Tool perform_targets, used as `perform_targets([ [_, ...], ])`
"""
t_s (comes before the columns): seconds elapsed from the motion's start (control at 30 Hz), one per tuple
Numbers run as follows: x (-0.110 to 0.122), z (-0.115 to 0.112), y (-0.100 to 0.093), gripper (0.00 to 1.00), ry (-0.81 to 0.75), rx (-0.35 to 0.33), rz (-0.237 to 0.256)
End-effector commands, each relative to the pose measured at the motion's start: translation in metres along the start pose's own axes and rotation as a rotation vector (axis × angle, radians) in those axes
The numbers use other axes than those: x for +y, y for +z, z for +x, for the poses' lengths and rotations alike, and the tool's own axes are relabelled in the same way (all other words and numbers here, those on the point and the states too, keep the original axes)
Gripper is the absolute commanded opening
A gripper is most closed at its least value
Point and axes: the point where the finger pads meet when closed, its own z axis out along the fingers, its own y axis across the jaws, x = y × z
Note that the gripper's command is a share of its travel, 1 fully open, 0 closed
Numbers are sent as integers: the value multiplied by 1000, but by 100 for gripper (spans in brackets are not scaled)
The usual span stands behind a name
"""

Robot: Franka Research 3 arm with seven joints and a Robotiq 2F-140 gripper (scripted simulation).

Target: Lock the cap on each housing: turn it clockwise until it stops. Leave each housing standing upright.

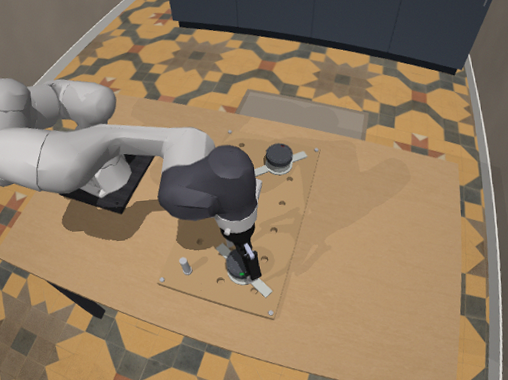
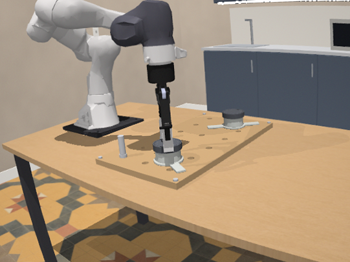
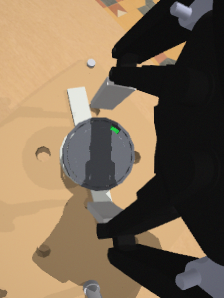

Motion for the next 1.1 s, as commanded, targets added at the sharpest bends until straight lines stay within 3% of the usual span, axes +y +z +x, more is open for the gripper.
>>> perform_targets([
  [0.0, 0, -2, 0, 78, -3, -3, -1],
  [0.63, 0, -2, -1, 78, -3, -3, -1],
  [1.07, 0, -1, -15, 78, -3, -3, -1],
])
